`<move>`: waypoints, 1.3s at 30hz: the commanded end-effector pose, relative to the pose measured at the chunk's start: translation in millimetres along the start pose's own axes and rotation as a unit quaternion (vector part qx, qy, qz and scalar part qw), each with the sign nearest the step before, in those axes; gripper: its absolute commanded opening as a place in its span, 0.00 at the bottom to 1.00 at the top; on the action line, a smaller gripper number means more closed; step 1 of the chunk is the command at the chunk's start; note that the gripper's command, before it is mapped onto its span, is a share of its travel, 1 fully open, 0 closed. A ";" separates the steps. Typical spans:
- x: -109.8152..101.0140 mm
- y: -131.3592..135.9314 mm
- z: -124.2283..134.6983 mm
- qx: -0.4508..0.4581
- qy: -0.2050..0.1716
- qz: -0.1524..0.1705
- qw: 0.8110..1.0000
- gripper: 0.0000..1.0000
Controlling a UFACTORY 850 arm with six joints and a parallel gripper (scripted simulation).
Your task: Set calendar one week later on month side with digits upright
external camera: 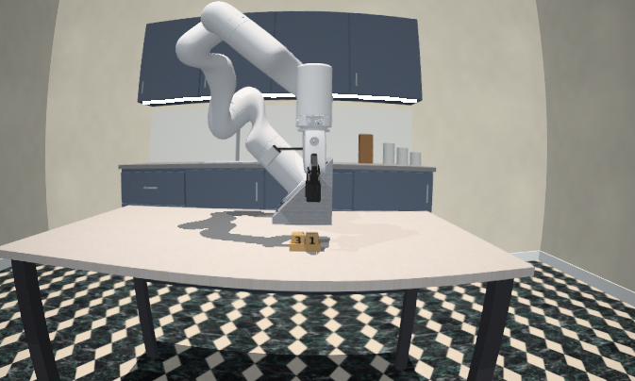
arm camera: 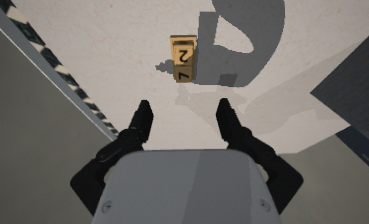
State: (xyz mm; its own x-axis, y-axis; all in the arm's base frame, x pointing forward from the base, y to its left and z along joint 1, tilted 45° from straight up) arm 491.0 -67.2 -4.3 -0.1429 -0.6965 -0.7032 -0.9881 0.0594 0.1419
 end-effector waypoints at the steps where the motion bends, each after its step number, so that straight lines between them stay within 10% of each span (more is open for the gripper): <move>1: -0.8 -0.7 0.0 0.000 0.000 -0.001 1.000 1.00; 17: -6.5 -0.7 0.0 0.000 0.000 -0.001 1.000 1.00; 39: -69.4 -0.6 0.0 0.000 0.000 -0.001 1.000 1.00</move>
State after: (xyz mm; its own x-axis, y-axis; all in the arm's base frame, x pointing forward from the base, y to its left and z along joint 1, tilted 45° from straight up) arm 500.1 -23.0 40.3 -0.1427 -0.6965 -0.7032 -0.9881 0.0592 0.1418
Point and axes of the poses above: the point where the finger pads meet when closed, its own x axis out along the fingers, its own y axis across the jaws, z = x × y, the point moved 1 cm from there along -x, back along the fingers, and after that the axes turned 10 degrees about -x, right-handed, at the moved point
